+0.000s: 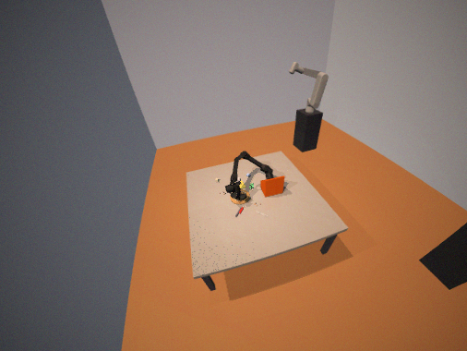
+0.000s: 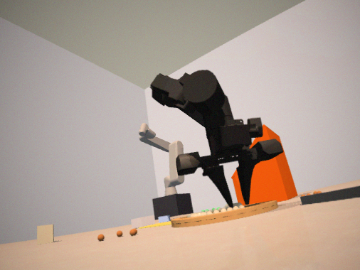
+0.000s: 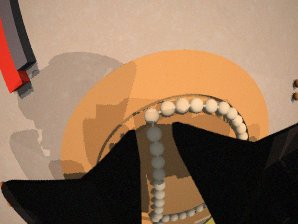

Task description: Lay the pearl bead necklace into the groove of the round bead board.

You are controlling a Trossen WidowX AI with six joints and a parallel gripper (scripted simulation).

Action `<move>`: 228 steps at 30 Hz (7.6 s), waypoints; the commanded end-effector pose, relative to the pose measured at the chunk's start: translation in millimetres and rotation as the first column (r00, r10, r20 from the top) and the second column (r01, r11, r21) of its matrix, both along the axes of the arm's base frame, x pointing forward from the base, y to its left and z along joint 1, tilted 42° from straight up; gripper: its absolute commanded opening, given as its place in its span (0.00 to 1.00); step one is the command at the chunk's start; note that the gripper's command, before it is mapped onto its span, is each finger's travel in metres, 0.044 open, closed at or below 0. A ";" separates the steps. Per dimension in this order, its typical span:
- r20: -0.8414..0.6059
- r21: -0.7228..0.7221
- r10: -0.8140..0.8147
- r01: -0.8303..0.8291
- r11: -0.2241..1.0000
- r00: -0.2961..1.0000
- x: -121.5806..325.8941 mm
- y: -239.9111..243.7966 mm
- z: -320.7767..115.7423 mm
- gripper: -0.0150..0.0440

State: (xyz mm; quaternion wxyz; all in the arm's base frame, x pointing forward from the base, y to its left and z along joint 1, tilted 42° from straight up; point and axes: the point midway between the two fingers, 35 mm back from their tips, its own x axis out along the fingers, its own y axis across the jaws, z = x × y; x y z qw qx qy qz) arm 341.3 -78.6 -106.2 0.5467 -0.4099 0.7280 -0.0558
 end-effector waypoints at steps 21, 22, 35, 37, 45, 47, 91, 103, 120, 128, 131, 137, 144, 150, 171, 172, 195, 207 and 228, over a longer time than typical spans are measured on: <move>0.001 0.000 0.000 0.000 1.000 1.000 0.2 0.0 0.4 0.25; 0.001 0.000 0.000 0.000 1.000 1.000 0.2 0.0 0.4 0.25; -0.003 -0.002 0.003 -0.003 1.000 1.000 -0.1 2.8 3.0 0.25; -0.005 -0.003 0.004 -0.004 1.000 1.000 -0.2 4.1 4.3 0.25; -0.005 -0.003 0.004 -0.004 1.000 1.000 0.0 7.9 1.0 0.25; -0.005 -0.003 0.004 -0.004 1.000 1.000 0.2 12.5 -3.1 0.25; -0.005 -0.003 0.004 -0.004 1.000 1.000 0.0 13.7 -4.1 1.00; -0.005 -0.003 0.004 -0.004 1.000 1.000 0.0 13.7 -4.1 1.00; 0.037 -0.008 -0.050 0.050 0.999 0.998 -85.7 -5.3 61.8 0.46; 0.038 -0.008 -0.050 0.051 0.999 0.998 -87.2 -9.7 57.5 0.46; 0.038 -0.009 -0.050 0.051 0.999 0.998 -88.1 -16.2 50.4 0.46; 0.041 -0.004 -0.051 0.051 0.999 0.998 -85.1 -11.9 53.1 0.46; 0.040 -0.006 -0.051 0.051 0.999 0.998 -86.5 -19.5 45.1 0.46; 0.039 -0.007 -0.050 0.051 0.999 0.998 -88.2 -26.2 38.4 0.46; 0.045 -0.005 -0.054 0.054 0.999 0.998 -88.5 -30.8 34.5 0.25; 0.045 -0.005 -0.054 0.054 0.999 0.998 -88.5 -30.8 34.5 0.25; 0.044 -0.006 -0.054 0.054 0.999 0.998 -88.6 -30.5 34.8 0.25; 0.037 -0.009 -0.050 0.051 0.999 0.998 -95.5 -23.1 35.7 0.25; 0.046 -0.006 -0.051 0.051 0.999 0.998 -95.7 -25.6 31.4 0.48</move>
